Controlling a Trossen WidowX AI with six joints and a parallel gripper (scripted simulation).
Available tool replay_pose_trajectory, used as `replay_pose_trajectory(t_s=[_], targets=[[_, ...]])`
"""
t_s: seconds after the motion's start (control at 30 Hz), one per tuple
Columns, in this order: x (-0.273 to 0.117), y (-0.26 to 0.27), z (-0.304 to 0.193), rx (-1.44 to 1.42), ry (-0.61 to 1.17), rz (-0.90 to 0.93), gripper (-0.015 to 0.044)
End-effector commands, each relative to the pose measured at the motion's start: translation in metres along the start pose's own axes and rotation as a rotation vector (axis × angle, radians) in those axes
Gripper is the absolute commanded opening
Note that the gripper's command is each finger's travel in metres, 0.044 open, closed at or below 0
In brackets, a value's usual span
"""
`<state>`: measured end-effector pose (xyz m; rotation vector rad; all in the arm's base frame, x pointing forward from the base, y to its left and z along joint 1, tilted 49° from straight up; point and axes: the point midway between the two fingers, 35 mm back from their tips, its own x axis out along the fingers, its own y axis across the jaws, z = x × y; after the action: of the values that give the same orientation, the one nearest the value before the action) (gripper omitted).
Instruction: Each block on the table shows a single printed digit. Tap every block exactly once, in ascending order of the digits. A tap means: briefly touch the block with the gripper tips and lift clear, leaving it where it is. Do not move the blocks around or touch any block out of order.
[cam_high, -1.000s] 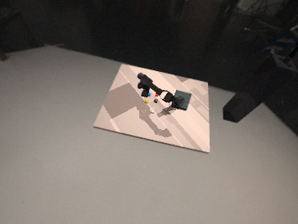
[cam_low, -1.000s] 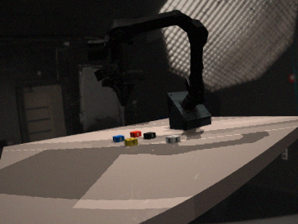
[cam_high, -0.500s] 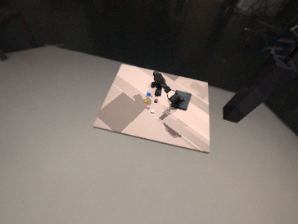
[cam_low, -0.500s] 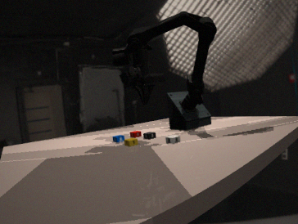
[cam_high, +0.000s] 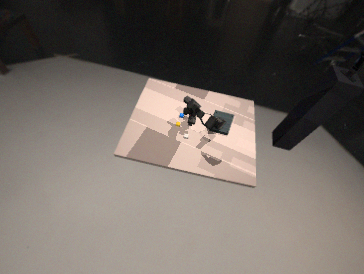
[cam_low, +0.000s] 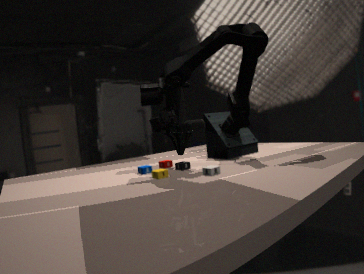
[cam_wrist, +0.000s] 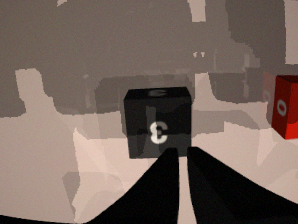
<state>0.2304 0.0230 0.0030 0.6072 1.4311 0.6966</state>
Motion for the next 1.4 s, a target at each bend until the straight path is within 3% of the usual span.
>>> replay_pose_trajectory(t_s=[0.0,0.57,0.83,1.0,1.13,1.23,1.37], targets=[[0.007,0.001,-0.003,0.010,0.005,0.006,0.0020],[0.027,0.001,-0.003,0.010,0.005,0.008,0.0020],[-0.006,0.000,-0.002,0.010,0.005,0.006,0.0020],[-0.073,-0.001,-0.001,0.012,0.006,0.002,0.0020],[-0.084,0.000,-0.002,0.011,0.007,0.004,0.0020],[-0.086,0.023,0.006,0.014,0.006,-0.005,0.0020],[-0.086,0.098,0.018,0.015,0.004,-0.006,0.0020]])
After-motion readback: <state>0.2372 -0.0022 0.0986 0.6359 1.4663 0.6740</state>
